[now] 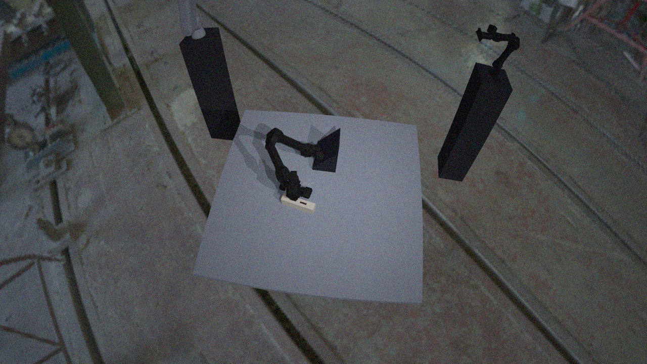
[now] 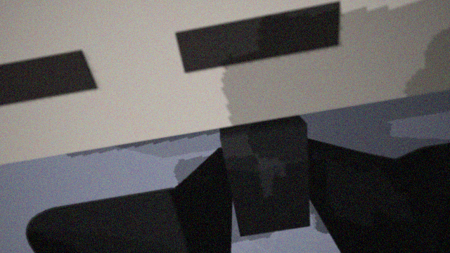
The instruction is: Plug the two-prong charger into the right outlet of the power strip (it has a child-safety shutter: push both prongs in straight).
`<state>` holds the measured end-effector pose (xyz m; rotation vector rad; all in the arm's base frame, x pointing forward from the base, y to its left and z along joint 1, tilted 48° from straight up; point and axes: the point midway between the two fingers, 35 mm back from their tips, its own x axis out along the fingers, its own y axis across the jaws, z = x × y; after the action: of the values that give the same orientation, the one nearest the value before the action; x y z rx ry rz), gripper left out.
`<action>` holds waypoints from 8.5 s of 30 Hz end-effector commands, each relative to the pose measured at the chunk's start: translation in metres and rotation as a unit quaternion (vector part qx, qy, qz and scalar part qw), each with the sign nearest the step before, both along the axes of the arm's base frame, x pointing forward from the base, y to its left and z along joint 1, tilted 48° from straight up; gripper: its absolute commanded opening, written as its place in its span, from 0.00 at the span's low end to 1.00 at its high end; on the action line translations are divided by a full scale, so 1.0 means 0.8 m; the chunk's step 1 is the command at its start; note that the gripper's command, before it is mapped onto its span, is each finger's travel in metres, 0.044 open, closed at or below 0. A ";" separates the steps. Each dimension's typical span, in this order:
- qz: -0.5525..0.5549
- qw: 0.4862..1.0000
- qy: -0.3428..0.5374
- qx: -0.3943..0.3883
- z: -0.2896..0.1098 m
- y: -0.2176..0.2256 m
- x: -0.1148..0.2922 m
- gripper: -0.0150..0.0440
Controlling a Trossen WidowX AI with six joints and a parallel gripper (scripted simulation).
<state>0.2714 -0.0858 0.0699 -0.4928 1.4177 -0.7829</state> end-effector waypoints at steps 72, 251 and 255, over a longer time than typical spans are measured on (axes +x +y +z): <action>0.001 1.000 -0.003 -0.001 0.005 -0.002 0.019 0.25; 0.001 1.000 -0.001 -0.001 -0.008 0.006 -0.054 1.00; 0.001 1.000 -0.001 -0.001 -0.009 0.006 -0.060 1.00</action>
<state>0.2298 -0.0810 0.0647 -0.4985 1.4114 -0.7817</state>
